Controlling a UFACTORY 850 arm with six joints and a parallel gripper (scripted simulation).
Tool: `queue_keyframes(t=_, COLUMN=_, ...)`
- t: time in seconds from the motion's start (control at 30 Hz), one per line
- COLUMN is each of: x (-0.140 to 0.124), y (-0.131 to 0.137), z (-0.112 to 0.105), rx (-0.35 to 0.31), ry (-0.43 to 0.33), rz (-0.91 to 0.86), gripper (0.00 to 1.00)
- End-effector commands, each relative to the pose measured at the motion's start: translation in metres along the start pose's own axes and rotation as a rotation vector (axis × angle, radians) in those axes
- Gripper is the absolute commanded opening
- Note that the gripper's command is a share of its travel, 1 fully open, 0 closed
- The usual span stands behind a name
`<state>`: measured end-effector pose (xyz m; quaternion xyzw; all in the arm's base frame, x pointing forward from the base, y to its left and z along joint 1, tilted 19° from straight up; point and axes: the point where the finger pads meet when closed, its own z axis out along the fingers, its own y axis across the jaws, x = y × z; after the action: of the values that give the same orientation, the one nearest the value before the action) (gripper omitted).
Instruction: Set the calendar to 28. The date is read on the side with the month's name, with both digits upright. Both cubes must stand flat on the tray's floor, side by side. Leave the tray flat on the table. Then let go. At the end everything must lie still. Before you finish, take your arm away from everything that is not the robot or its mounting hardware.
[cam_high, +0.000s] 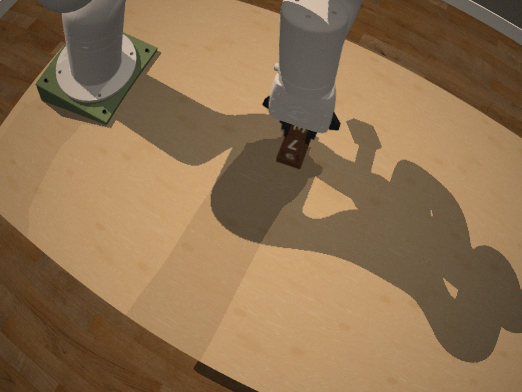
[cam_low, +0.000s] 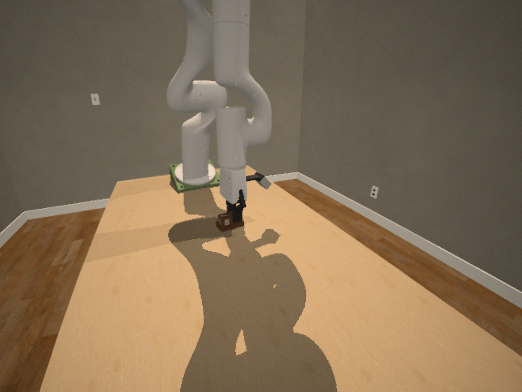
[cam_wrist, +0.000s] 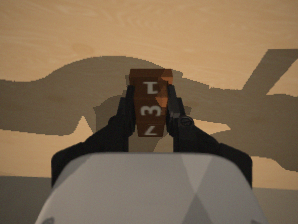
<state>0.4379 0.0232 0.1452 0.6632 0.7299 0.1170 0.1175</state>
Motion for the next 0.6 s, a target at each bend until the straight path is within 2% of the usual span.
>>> queue_keyframes(t=0.0, x=0.0, y=0.0006, z=-0.0003, rx=-0.001, ry=0.0, rz=0.0, gripper=0.29)
queue_keyframes(t=0.13, x=0.0, y=0.0006, z=-0.0003, rx=-0.001, ry=0.0, rz=0.0, gripper=0.29)
queue_keyframes(t=0.17, x=0.0, y=0.0006, z=-0.0003, rx=-0.001, ry=0.0, rz=0.0, gripper=0.33)
queue_keyframes(t=0.33, x=0.0, y=0.0006, z=-0.0003, rx=-0.001, ry=0.0, rz=0.0, gripper=0.37)
queue_keyframes(t=0.37, x=0.0, y=0.0006, z=-0.0003, rx=-0.001, ry=0.0, rz=0.0, gripper=0.41)
queue_keyframes(t=0.43, x=0.0, y=0.0006, z=-0.0003, rx=-0.001, ry=0.0, rz=0.0, gripper=0.41)
queue_keyframes(t=0.47, x=0.0, y=0.0006, z=-0.0003, rx=-0.001, ry=0.0, rz=0.0, gripper=0.45)
queue_keyframes(t=0.57, x=0.0, y=0.0006, z=-0.0003, rx=-0.001, ry=0.0, rz=0.0, gripper=0.45)
